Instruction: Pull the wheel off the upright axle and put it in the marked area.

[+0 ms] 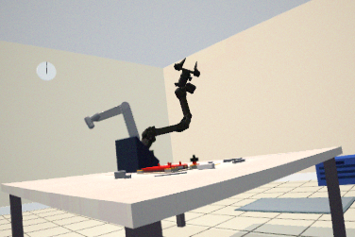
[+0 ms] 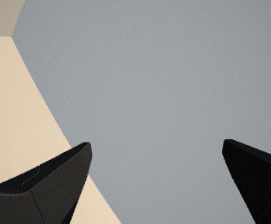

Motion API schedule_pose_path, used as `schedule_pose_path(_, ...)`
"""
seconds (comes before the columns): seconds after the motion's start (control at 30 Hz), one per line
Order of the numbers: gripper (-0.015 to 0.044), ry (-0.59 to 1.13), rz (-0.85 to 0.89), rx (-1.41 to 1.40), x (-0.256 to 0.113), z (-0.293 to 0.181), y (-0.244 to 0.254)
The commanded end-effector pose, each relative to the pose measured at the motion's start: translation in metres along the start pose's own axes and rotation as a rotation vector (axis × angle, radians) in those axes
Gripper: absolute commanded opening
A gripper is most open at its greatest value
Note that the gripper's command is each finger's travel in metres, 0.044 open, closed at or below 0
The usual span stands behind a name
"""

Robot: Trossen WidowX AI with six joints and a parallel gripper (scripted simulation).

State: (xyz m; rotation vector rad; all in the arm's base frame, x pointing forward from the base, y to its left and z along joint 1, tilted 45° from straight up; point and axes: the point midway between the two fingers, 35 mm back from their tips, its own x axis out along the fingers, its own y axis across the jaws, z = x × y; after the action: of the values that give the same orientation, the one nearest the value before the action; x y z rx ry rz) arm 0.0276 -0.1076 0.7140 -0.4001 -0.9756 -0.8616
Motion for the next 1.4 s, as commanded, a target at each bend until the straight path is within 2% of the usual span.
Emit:
schedule_pose_path(0.0,0.0374,0.002,-0.001,0.001,0.000,-0.001,-0.001)
schedule_pose_path(0.1,0.0300,0.026,-0.012,0.018,0.002,-0.010,-0.009)
schedule_pose_path(0.3,0.0300,0.146,-0.054,0.095,0.010,-0.055,-0.042)
schedule_pose_path(0.63,0.0300,0.260,-0.095,0.247,0.014,-0.115,-0.067)
schedule_pose_path(0.87,0.0300,0.348,-0.064,0.311,0.012,-0.150,-0.058)
schedule_pose_path(1.37,0.0300,0.608,-0.031,0.357,0.004,-0.256,-0.049)
